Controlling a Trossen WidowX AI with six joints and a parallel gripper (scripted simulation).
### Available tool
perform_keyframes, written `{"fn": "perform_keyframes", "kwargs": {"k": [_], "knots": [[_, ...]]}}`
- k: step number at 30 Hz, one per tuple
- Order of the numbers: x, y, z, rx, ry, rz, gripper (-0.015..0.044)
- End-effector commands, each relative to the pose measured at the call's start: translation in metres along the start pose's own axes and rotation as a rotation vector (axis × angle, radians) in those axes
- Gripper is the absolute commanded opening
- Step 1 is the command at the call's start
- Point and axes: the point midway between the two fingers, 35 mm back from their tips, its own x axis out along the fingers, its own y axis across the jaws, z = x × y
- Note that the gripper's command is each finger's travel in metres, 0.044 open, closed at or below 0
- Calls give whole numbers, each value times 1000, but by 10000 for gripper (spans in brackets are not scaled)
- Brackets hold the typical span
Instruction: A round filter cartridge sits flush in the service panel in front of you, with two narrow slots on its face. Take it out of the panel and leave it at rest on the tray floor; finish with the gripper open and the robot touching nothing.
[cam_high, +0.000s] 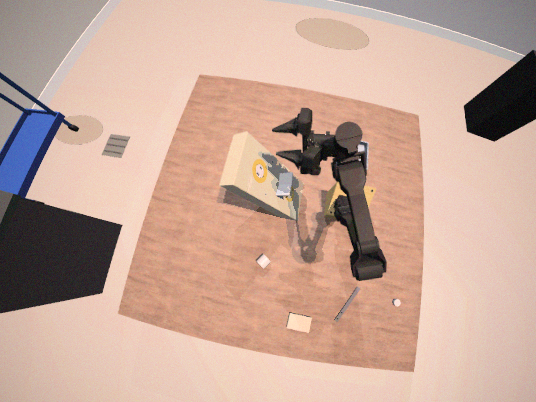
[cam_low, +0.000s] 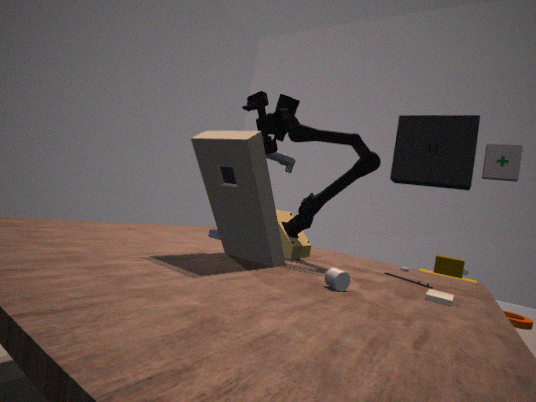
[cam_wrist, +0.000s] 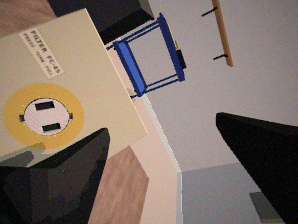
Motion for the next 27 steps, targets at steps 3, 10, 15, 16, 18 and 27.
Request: {"fn": "perform_keyframes", "kwargs": {"k": [3, 10, 15, 16, 18, 27], "knots": [[5, 11, -2, 233, 28, 36, 321], [14, 80, 3, 1360, 297, 179, 138], [12, 96, 9, 1578, 381, 193, 104], [12, 96, 9, 1578, 381, 193, 104], [12, 96, 9, 1578, 381, 193, 104], [12, 96, 9, 1578, 381, 193, 104]]}}
